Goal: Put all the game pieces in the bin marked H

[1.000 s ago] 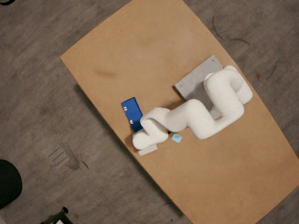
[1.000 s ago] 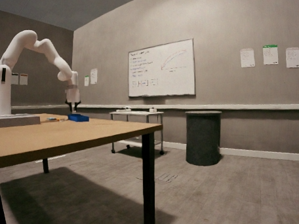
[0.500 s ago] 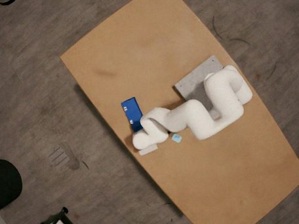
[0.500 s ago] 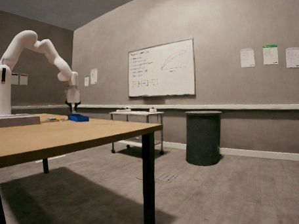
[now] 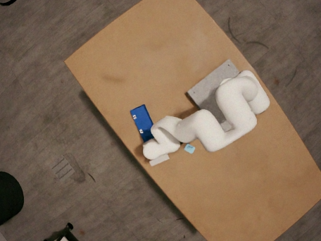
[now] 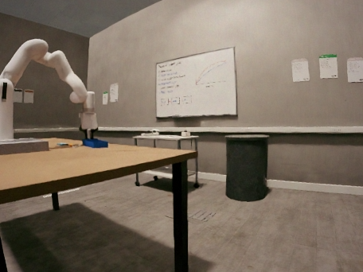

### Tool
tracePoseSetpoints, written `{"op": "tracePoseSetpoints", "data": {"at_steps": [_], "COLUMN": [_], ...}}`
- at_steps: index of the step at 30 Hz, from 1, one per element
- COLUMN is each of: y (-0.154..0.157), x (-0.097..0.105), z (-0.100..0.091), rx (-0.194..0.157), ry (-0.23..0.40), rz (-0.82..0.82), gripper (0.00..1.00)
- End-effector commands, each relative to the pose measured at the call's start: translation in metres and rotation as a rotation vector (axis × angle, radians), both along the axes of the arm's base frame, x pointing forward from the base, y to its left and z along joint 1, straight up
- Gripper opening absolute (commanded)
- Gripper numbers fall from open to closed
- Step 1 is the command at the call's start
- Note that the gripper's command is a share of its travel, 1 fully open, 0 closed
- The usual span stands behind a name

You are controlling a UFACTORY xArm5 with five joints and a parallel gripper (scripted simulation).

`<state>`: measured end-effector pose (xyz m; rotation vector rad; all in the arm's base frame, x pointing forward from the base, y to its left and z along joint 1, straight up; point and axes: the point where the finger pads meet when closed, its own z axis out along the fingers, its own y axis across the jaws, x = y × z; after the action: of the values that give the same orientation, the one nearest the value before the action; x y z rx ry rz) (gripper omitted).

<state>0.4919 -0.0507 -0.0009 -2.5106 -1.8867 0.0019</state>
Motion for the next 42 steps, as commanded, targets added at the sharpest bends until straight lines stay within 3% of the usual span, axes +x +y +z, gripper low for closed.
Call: {"op": "tracePoseSetpoints", "data": {"at_steps": [1,5,20,21,42], "y": [-0.0002,-0.0003,-0.0003,-0.0003,-0.0002], "x": [0.0019,0.0019,0.0021,0.0021,0.0021], "z": [-0.0049,-0.0129,-0.0133,-0.0133,-0.008], "rx": [0.0,0.0,0.0,0.0,0.0], "ry": [-0.005,-0.005,-0.005,-0.005,-0.005], "rz": [0.0,0.0,0.0,0.0,0.0], "gripper": [0.21,0.21,0.21,0.33,0.33]}}
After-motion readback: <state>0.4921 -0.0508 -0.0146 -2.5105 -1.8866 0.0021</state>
